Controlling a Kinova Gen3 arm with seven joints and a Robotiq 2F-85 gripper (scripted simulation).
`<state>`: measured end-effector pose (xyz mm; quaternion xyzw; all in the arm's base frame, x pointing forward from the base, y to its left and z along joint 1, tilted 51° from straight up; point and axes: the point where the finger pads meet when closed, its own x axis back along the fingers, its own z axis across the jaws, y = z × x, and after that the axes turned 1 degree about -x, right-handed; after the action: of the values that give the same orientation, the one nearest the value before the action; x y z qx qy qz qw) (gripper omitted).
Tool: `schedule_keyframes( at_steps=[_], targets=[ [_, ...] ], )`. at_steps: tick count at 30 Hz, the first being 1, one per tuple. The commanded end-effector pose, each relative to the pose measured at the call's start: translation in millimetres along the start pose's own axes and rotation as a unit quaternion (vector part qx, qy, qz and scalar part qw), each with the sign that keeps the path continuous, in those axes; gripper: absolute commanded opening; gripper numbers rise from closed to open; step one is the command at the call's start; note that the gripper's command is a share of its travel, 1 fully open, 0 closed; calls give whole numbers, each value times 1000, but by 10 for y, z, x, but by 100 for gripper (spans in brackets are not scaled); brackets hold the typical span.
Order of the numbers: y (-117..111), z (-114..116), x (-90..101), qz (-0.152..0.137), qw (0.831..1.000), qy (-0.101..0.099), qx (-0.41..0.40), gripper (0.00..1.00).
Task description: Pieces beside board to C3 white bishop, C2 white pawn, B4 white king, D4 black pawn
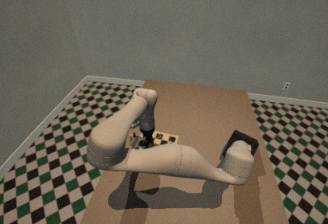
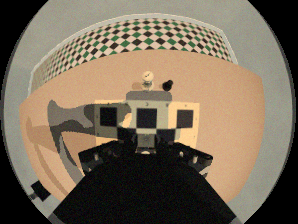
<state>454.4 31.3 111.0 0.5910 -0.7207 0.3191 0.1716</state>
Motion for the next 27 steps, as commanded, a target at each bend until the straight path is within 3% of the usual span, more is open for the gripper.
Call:
schedule_keyframes(
  at_steps=[1,14,27],
  targets=[
    [-4,3,8,1,1000,0,0,34],
    [-4,3,117,1,1000,0,0,34],
    [-3,2,767,1,1000,0,0,34]
  ],
)
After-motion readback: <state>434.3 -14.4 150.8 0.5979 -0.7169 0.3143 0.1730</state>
